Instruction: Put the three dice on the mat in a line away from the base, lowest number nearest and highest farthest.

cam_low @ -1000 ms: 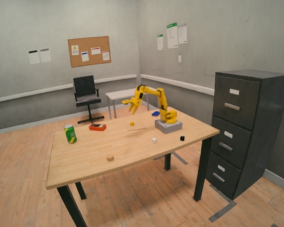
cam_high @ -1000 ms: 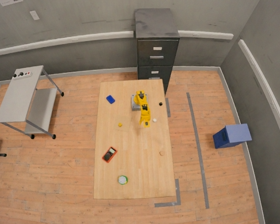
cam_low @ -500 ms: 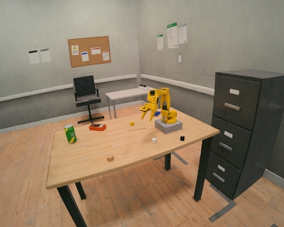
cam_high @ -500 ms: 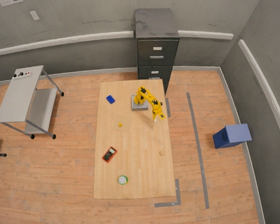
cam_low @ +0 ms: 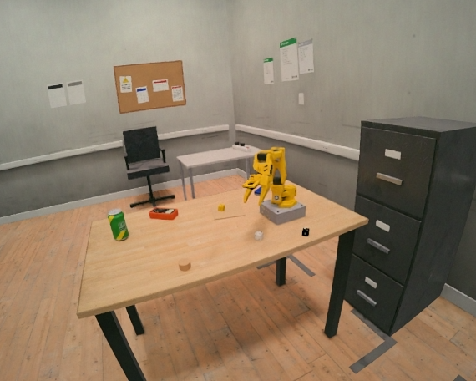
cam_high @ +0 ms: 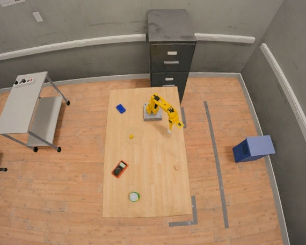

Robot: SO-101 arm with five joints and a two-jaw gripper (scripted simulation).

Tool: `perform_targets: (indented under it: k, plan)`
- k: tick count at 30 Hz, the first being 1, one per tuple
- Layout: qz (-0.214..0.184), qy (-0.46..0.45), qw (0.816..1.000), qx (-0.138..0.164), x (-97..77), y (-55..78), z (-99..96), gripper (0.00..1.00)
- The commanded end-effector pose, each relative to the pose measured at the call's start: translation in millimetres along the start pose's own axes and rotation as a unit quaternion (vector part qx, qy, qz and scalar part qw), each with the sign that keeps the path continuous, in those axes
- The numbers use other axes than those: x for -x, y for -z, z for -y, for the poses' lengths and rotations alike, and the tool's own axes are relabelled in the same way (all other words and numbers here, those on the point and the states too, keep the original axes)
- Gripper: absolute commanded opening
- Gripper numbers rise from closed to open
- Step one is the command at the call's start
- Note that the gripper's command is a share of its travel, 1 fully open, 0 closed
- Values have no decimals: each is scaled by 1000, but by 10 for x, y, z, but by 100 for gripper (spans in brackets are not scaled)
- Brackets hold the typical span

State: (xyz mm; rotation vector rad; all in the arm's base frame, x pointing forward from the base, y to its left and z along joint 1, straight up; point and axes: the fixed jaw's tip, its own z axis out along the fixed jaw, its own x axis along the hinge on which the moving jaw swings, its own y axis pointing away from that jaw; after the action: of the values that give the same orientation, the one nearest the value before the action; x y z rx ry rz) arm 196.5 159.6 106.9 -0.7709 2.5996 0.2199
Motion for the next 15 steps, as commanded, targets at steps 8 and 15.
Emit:
perform_targets:
  k: [8, 15]
  plan:
    - [-63, 0, 998, -3, -170, -234, -9, 31]
    - [-137, 0, 991, -9, -386, -487, 7, 31]
